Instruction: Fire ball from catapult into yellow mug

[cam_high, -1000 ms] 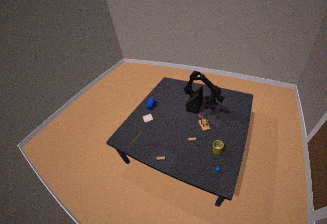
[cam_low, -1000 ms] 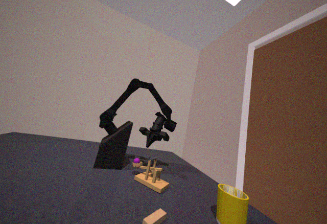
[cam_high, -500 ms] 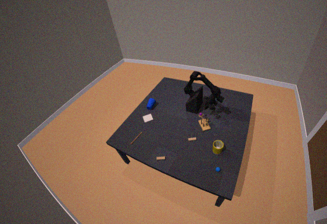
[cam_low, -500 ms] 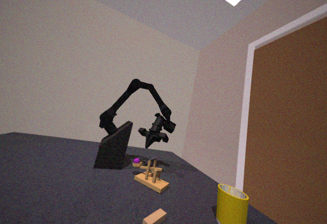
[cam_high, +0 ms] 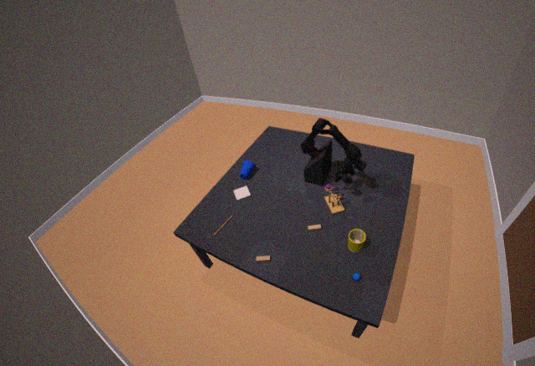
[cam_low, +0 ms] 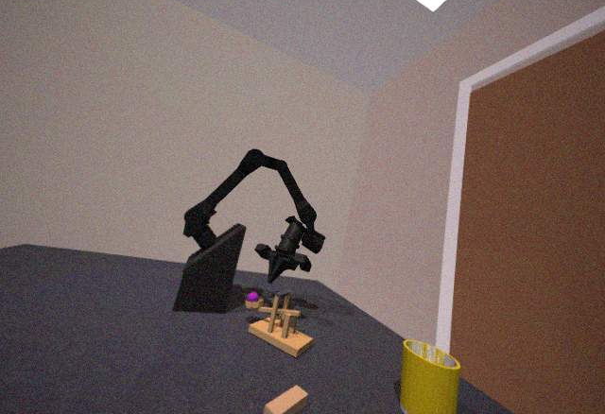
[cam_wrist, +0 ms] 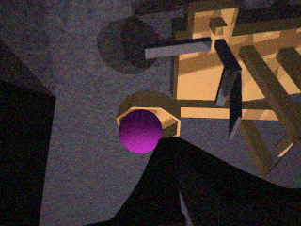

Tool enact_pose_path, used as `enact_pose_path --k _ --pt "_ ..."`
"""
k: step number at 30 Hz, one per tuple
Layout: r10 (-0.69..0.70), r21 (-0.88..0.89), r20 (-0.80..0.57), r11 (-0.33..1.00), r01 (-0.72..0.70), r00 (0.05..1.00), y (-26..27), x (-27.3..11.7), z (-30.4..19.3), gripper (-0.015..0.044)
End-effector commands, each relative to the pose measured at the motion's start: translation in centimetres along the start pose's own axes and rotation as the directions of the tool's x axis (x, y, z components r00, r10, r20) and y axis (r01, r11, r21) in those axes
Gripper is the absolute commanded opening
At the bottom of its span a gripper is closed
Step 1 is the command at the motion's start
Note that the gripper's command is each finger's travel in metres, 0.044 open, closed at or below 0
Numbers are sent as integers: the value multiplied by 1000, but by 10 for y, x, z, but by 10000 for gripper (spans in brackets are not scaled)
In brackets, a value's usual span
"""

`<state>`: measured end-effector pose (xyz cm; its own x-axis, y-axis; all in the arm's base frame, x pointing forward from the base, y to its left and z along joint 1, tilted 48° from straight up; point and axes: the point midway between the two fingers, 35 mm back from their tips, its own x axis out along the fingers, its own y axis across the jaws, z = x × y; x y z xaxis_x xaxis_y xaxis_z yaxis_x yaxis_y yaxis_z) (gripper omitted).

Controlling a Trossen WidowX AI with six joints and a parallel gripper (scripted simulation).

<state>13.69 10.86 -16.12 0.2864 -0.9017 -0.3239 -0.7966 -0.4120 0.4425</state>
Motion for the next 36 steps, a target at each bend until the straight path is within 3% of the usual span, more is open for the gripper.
enact_pose_path --k 1,36 --pt "5 -12 -8 1000 -5 1000 1 10 4 0" --pt "6 -11 -10 1000 -6 1000 3 60 32 0"
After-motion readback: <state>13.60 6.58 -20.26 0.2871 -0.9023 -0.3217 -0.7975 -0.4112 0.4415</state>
